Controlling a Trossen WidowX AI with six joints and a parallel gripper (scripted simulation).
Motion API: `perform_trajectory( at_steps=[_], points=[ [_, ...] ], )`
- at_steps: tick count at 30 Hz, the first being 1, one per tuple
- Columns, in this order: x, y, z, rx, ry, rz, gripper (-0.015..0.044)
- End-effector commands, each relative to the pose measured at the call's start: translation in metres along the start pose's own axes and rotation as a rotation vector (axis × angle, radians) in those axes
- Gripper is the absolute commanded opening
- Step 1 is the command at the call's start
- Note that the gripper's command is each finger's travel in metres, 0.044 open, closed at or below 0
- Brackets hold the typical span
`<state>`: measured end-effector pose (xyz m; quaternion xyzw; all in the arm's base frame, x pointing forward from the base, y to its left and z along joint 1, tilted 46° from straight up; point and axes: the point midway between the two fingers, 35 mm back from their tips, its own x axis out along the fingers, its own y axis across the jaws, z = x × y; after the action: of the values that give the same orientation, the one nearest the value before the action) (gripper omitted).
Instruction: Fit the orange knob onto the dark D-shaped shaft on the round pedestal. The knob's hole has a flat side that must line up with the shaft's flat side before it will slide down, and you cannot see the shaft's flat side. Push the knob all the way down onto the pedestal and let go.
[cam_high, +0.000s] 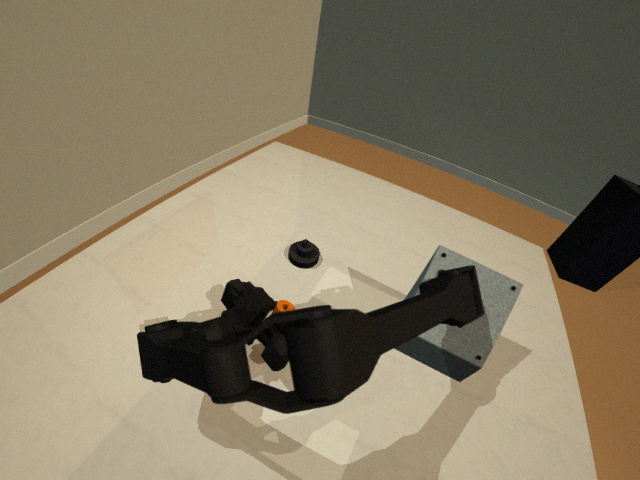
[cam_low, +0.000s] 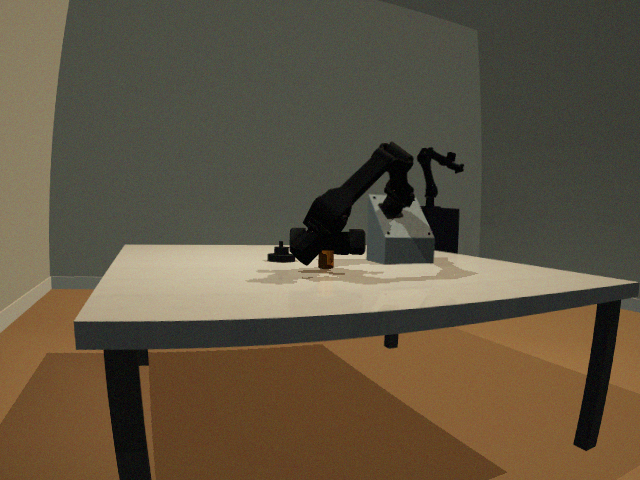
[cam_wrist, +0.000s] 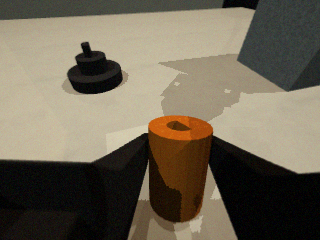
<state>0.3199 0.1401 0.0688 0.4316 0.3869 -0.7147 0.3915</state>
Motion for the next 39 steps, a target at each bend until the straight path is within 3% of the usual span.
perform_trajectory(
  at_steps=[1,2,5,29,36,39],
  points=[
    [-0.0039,0.0001,-0.0008,0.004,0.007,0.01,0.0179],
    [-0.0045,0.0001,-0.001,0.004,0.009,0.011,0.0179],
    [-0.0014,-0.0001,-0.0005,0.0,0.003,0.004,0.0258],
    [-0.0014,-0.0001,-0.0005,0.0,0.003,0.004,0.026],
    [-0.0014,-0.0001,-0.0005,0.0,0.003,0.004,0.044],
    [-0.0014,-0.0001,-0.0005,0.0,0.003,0.004,0.044]
  ],
)
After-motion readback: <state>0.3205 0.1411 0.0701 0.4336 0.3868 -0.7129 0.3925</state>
